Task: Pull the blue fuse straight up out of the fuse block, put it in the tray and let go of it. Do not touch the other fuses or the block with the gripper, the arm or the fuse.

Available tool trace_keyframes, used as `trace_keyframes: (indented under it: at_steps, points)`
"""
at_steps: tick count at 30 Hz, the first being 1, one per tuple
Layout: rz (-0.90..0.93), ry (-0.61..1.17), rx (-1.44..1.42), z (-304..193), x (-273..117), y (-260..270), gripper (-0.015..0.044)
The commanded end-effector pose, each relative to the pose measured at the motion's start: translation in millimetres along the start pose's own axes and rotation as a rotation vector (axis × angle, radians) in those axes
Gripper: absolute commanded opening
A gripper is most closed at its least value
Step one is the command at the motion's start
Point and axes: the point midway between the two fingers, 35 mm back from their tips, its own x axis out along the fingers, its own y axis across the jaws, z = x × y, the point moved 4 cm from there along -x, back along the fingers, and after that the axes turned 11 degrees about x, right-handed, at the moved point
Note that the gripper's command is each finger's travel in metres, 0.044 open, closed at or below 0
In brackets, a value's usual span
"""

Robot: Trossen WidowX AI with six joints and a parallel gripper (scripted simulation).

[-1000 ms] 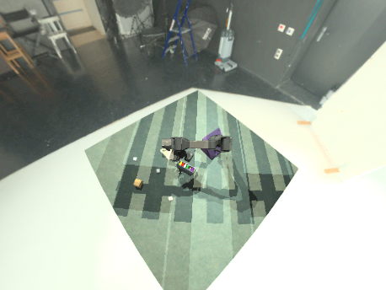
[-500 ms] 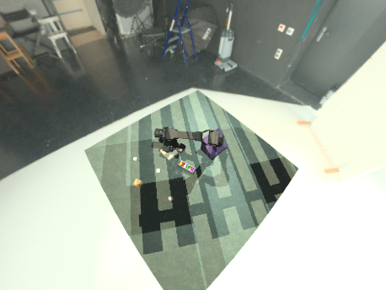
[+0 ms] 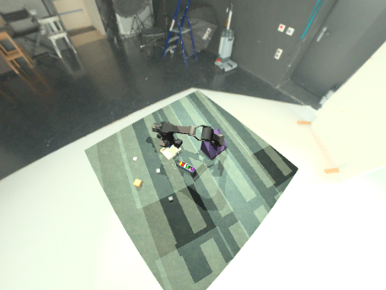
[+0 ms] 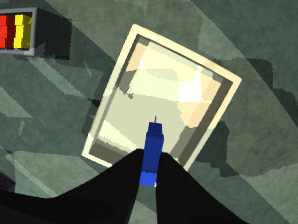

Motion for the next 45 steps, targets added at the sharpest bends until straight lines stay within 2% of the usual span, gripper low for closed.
trace_keyframes:
  at_steps: [1,28,40,41,45]
  points:
    - [0.0,0.004,-0.006,0,7,-3,0.0]
    - [0.001,0.004,-0.006,-1,40,-2,0.0]
    - [-0.007,0.003,-0.015,1,37,-3,0.0315]
    - [-0.006,0.004,-0.014,1,34,-3,0.033]
    - [0.0,0.004,-0.006,-1,0,-2,0.033]
